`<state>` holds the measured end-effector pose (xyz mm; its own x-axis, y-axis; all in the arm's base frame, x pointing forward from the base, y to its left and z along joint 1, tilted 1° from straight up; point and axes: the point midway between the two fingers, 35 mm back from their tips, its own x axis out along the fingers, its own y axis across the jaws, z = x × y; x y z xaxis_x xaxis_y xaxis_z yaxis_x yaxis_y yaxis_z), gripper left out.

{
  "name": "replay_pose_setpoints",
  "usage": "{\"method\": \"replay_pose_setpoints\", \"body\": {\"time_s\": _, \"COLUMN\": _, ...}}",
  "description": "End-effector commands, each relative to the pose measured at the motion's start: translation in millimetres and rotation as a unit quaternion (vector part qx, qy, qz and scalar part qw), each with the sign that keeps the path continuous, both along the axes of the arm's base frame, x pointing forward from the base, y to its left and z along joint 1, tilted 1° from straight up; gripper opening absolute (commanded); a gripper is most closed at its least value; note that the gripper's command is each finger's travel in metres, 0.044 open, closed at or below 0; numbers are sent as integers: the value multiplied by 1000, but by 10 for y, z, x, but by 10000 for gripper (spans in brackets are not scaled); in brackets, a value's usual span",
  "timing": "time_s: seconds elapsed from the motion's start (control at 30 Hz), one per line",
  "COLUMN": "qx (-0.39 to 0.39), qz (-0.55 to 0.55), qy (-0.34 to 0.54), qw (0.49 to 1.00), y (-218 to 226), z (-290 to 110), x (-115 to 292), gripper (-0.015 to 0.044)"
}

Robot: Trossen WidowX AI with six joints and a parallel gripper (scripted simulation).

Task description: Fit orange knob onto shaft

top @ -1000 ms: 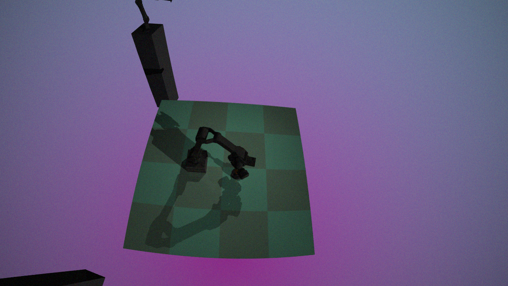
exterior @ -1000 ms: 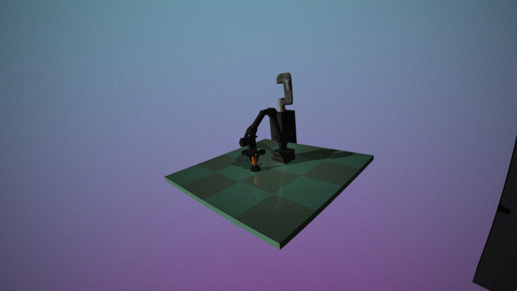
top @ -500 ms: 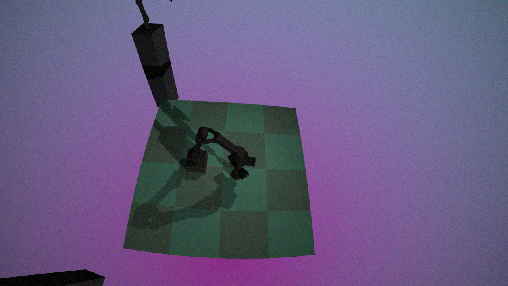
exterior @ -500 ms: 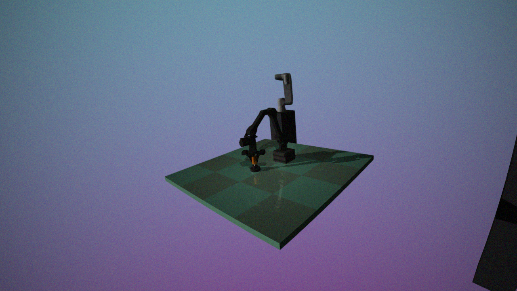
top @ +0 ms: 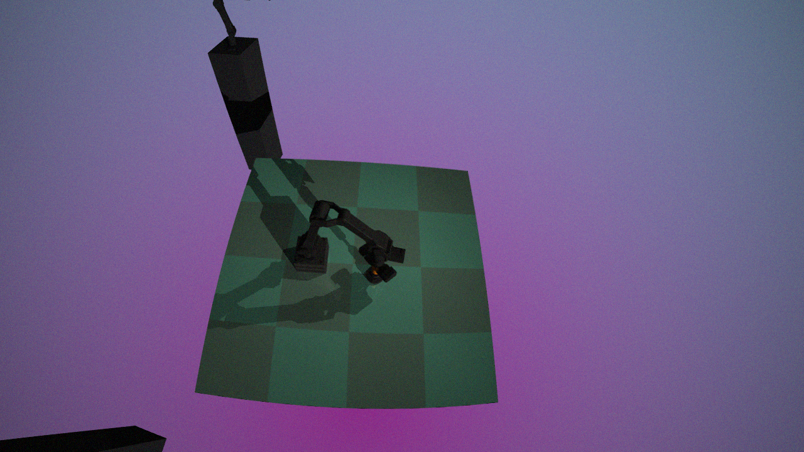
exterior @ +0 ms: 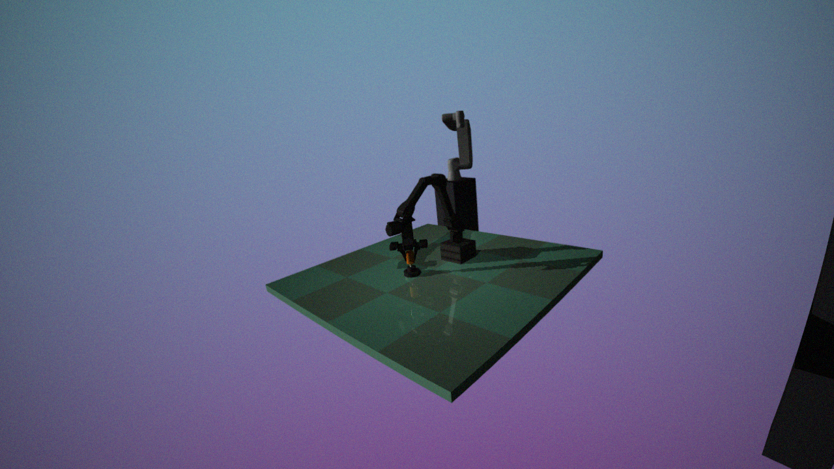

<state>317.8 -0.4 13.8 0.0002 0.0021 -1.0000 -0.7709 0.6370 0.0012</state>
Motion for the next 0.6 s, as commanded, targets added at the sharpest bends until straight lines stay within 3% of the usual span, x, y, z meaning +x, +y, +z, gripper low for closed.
{"method": "replay_pose_setpoints", "body": {"time_s": 0.0, "qx": -1, "qz": 28, "qy": 0, "qw": 1000, "y": -6, "z": -15, "x": -1, "gripper": 0}}
{"method": "replay_pose_setpoints", "body": {"time_s": 0.57, "qx": -1, "qz": 28, "qy": 0, "qw": 1000, "y": -5, "z": -41, "x": -5, "gripper": 0}}
